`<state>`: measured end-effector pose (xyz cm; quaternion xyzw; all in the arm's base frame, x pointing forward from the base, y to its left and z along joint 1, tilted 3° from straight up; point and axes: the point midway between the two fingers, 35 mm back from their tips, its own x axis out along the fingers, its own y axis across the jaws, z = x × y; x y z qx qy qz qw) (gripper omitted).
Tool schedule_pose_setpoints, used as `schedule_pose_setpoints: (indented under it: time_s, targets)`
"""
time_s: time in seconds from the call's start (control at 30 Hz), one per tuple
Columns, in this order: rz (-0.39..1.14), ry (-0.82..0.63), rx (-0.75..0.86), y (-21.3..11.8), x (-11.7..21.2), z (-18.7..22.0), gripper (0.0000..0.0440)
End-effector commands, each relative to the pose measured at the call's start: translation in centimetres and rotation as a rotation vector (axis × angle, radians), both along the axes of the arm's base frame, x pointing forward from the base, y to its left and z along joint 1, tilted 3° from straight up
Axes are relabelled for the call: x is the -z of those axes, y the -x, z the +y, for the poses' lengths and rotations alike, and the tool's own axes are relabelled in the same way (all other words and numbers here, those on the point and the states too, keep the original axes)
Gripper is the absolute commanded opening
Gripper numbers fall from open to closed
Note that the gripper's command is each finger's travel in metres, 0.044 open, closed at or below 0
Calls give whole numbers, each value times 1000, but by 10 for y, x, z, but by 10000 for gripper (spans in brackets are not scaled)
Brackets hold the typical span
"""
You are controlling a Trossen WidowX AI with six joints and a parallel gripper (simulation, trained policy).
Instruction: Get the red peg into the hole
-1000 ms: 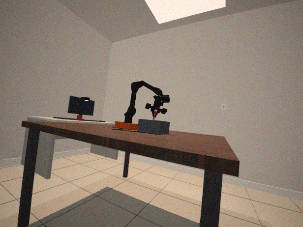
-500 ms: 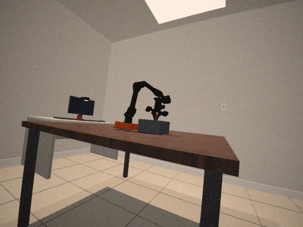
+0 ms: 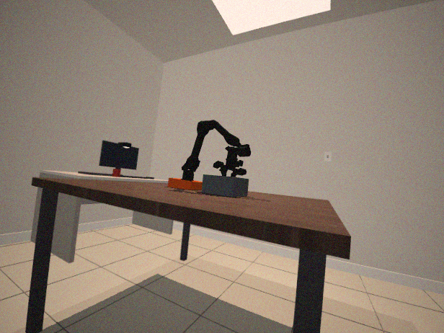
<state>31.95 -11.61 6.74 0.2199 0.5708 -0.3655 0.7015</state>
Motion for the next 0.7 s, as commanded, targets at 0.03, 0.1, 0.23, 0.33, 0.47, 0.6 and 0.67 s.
schedule_pose_setpoints:
  time_s: [0.03, 0.1, 0.23, 0.33, 0.47, 0.6, 0.67]
  targets:
    - [-4, -22, -21, -12, -2, -1, 236]
    - [-7, -38, -28, -18, -4, 0, 289]
    - [-20, -70, -43, -31, -11, 2, 394]
    - [-35, -95, -56, -42, -17, 4, 440]
    - [-71, -126, -81, -58, -28, 9, 440]
    - [-110, -150, -109, -75, -40, 15, 440]
    - [-130, -160, -124, -83, -46, 18, 440]
